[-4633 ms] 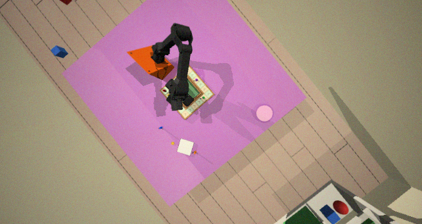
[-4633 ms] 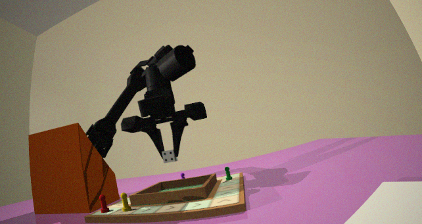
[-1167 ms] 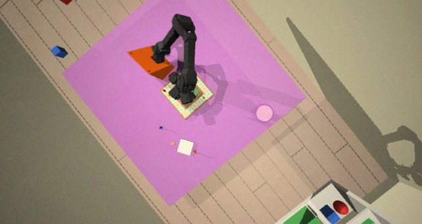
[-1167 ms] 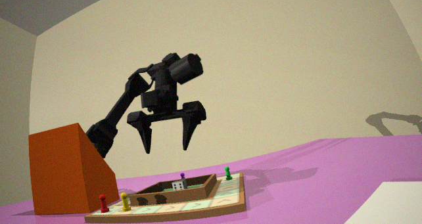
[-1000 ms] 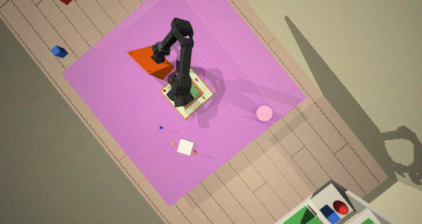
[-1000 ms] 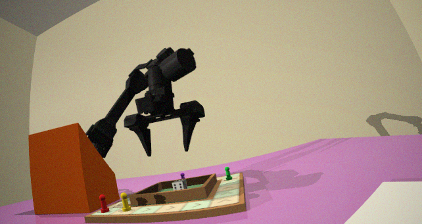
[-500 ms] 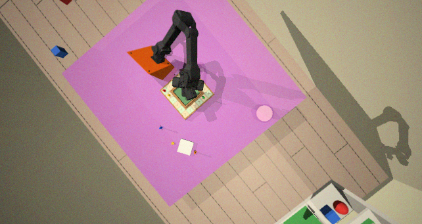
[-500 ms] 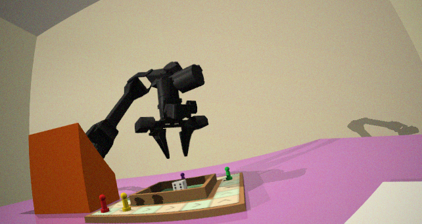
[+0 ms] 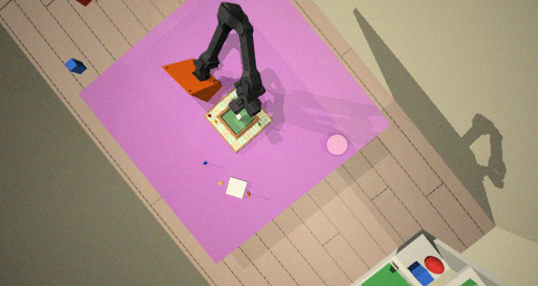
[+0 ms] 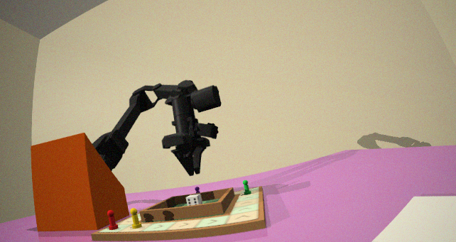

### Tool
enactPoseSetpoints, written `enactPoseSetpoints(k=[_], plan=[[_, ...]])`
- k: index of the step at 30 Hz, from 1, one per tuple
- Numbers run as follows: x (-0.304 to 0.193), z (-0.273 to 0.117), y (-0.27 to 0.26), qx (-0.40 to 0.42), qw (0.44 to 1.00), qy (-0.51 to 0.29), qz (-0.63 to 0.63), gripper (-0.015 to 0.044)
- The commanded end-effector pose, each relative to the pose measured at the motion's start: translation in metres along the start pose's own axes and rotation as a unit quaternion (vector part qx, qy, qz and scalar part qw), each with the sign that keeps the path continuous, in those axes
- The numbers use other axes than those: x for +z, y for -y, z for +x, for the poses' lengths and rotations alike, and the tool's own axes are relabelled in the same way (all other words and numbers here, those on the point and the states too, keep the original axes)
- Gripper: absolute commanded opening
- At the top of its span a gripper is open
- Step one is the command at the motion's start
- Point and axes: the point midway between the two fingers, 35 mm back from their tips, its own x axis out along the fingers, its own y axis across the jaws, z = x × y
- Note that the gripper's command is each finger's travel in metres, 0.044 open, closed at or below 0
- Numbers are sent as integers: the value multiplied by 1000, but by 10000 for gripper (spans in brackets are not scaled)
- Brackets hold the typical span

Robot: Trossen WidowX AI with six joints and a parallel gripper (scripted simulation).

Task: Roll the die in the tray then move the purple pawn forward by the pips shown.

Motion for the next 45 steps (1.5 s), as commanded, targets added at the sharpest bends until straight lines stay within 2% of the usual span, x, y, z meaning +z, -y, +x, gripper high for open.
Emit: enactPoseSetpoints(k=[1, 39, 45], plan=[[-2, 1, -3, 4, 1000, 1, -20, 200], [-4, 57, -4, 6, 1000, 1, -21, 200], [-4, 57, -4, 6, 1000, 1, -21, 43]])
